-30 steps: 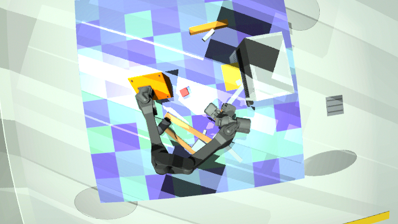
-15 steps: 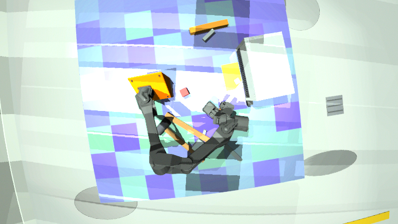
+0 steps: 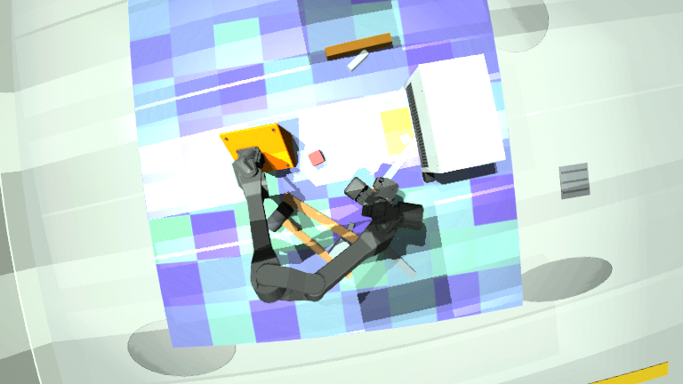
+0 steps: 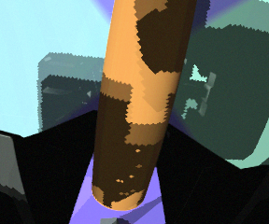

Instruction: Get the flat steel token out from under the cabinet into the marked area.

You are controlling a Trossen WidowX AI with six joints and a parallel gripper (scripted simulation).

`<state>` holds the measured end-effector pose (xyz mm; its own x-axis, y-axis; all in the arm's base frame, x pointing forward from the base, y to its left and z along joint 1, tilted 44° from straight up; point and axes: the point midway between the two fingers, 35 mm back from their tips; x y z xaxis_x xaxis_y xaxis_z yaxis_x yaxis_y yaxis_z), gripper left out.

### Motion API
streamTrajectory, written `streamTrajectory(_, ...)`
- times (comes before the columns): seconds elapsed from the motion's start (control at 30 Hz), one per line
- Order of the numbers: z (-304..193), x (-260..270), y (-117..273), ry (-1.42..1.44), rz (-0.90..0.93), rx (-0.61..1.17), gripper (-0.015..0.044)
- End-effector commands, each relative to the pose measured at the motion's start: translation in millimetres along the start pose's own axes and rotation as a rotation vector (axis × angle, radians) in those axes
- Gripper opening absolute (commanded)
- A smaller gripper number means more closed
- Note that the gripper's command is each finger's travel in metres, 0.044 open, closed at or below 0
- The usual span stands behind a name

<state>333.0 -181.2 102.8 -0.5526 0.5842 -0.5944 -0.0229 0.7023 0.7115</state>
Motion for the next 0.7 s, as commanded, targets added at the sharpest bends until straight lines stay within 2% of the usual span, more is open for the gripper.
streamTrajectory(0.0,-7,-1,-1,0.000,0.003,0.003,0.0000)
streamTrajectory(0.67,-38,-6,-1,0.000,0.003,0.004,0.0000)
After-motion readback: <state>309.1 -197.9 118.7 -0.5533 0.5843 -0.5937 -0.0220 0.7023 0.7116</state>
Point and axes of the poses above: the point midway between the two fingers, 35 mm back from their tips, its own y axis back along the fingers, its own x axis across the jaws, z = x × y, and after that the axes turned 8 degrees about -y, right-handed
